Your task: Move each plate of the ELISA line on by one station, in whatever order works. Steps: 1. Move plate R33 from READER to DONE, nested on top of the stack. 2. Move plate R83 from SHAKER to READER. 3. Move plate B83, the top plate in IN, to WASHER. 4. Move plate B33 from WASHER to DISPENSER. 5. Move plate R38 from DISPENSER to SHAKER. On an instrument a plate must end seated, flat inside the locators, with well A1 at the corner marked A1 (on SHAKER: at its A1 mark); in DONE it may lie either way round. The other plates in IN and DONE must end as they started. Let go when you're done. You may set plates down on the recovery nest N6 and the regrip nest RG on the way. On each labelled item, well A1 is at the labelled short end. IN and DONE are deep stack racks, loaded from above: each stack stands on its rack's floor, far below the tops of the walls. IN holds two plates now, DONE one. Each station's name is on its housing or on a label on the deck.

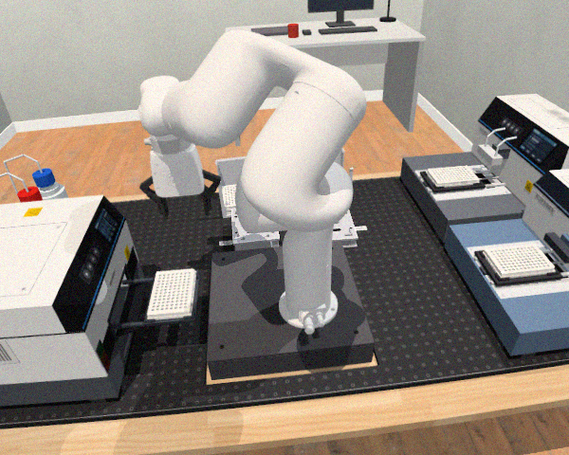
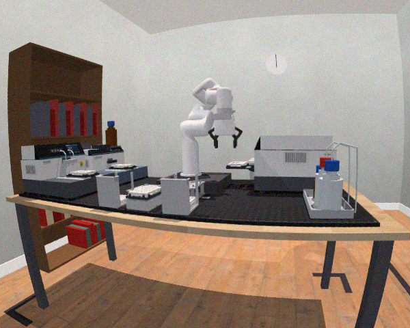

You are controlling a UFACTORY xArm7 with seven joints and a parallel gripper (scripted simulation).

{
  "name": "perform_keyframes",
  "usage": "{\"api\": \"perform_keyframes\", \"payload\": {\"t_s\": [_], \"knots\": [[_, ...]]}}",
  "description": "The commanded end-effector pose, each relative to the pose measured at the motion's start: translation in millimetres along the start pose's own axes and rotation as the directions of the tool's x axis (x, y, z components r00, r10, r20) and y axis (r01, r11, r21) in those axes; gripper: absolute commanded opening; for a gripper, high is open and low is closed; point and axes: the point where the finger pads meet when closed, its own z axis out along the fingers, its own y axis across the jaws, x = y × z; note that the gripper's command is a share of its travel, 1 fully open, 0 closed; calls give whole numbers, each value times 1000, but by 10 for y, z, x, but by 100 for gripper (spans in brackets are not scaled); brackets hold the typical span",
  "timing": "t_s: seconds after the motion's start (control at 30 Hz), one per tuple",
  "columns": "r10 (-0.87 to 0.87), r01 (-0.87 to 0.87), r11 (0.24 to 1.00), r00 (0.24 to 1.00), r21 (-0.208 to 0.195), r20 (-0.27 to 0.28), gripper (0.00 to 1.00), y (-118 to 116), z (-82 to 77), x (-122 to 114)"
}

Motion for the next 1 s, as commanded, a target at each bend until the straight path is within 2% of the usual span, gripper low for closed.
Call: {"api": "perform_keyframes", "payload": {"t_s": [0.0,0.97], "knots": [[0,0,1000,1000,3,-2,100,-43,-13,-140],[2,-2,1000,1000,3,-2,100,-217,-12,-938]]}}
